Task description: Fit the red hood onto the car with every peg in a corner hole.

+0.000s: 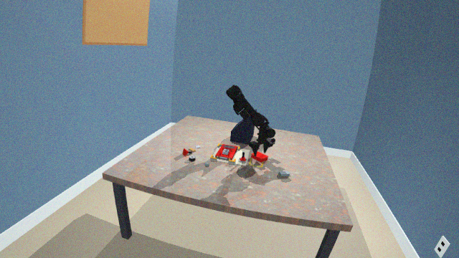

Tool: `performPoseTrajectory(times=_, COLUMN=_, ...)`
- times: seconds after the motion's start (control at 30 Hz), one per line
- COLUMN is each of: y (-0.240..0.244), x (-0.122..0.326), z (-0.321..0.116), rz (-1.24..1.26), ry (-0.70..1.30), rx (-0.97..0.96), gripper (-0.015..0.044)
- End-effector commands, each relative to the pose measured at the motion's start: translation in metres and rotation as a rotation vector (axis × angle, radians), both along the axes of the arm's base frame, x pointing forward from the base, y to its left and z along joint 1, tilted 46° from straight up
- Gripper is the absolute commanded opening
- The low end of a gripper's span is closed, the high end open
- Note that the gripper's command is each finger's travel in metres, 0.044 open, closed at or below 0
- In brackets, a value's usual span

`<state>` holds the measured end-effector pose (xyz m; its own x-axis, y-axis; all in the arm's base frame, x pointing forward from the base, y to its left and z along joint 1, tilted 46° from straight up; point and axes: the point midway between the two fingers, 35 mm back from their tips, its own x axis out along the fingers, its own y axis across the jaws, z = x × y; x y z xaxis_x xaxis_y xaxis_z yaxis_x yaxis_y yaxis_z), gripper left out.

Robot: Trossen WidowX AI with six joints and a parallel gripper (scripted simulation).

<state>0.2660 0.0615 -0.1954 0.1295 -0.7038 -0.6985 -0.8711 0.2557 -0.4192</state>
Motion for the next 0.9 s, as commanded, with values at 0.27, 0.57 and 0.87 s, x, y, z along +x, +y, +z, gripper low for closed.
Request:
performPoseTrajectory(times=0.27, y=-0.005, x=0.0006, z=-0.0042, rz=0.003, ry=0.003, rx=-0.004, gripper=0.044)
performPoseTrajectory(times=0.57, y=-0.0083, x=0.0012, z=-0.0073, rz=0.003, ry=0.003, rx=-0.004, gripper=0.044)
performPoseTrajectory(times=0.87, y=-0.0116, x=0.0017, z=-0.0104, rz=0.003, ry=0.003, rx=-0.004, gripper=0.044)
